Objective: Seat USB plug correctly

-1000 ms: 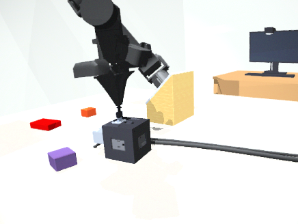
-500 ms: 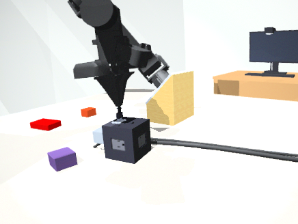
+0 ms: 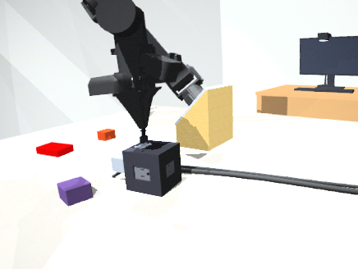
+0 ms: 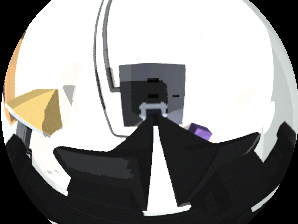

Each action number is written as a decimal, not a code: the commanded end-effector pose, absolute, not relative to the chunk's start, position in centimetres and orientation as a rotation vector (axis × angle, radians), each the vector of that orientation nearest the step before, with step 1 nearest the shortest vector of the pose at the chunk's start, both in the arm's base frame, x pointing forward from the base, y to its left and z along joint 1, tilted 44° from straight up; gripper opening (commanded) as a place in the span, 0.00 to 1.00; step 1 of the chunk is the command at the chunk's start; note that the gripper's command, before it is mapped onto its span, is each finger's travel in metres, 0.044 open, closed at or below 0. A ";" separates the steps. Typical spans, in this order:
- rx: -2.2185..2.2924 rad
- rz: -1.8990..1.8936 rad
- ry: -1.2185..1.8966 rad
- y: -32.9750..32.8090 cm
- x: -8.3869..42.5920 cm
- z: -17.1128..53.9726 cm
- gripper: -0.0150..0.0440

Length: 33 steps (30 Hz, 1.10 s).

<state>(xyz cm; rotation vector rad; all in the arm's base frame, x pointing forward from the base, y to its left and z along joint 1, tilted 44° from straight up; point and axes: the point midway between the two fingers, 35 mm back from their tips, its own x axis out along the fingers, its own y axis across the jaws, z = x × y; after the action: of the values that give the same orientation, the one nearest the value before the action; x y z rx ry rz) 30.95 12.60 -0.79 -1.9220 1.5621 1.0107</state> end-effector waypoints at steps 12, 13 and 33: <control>-1.926 1.009 1.556 12.5 31.0 -0.8 0.25; -1.926 1.009 1.556 12.5 31.0 -0.8 0.25; -1.926 1.009 1.556 12.3 31.1 -1.0 0.25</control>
<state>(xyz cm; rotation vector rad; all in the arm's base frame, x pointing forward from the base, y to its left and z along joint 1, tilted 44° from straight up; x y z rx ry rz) 31.00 12.40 -1.05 -1.9200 1.5594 1.0118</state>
